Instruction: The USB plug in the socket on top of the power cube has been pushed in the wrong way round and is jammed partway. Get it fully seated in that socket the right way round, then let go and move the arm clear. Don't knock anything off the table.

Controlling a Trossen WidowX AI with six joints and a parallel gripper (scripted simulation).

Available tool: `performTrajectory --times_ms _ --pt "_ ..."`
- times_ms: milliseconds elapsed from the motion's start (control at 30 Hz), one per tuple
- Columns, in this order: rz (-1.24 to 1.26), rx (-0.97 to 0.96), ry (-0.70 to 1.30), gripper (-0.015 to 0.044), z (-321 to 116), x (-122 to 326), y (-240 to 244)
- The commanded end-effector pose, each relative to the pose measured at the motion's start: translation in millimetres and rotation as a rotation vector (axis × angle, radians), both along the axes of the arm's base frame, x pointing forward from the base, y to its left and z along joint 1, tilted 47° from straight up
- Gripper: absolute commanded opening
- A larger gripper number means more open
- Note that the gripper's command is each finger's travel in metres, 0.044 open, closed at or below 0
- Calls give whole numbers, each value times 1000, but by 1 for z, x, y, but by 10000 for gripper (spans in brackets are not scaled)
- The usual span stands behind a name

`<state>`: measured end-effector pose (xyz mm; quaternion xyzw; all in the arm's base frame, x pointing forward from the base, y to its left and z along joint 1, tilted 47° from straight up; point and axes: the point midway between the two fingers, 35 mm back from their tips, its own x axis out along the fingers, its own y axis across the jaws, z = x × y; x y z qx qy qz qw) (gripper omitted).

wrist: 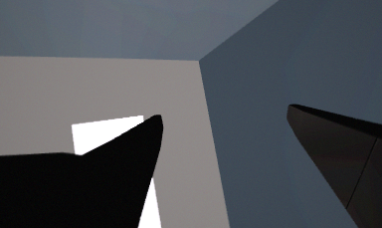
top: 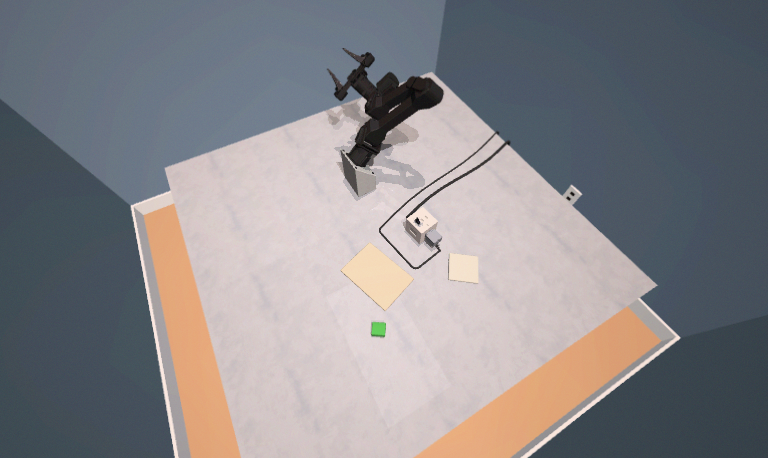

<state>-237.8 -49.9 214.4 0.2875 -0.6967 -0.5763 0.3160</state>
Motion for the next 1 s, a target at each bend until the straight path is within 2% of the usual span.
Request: performTrajectory --times_ms 0,133,300,467,700,967 --pt "-5 0 0 426 0 -1 1" --pt "-131 2 5 440 5 -11 31" --pt "-440 12 13 440 16 -22 108" --pt "-755 31 11 440 28 -7 189" --pt "-1195 65 -12 440 43 56 289" --pt "-1694 104 -77 440 60 174 361"
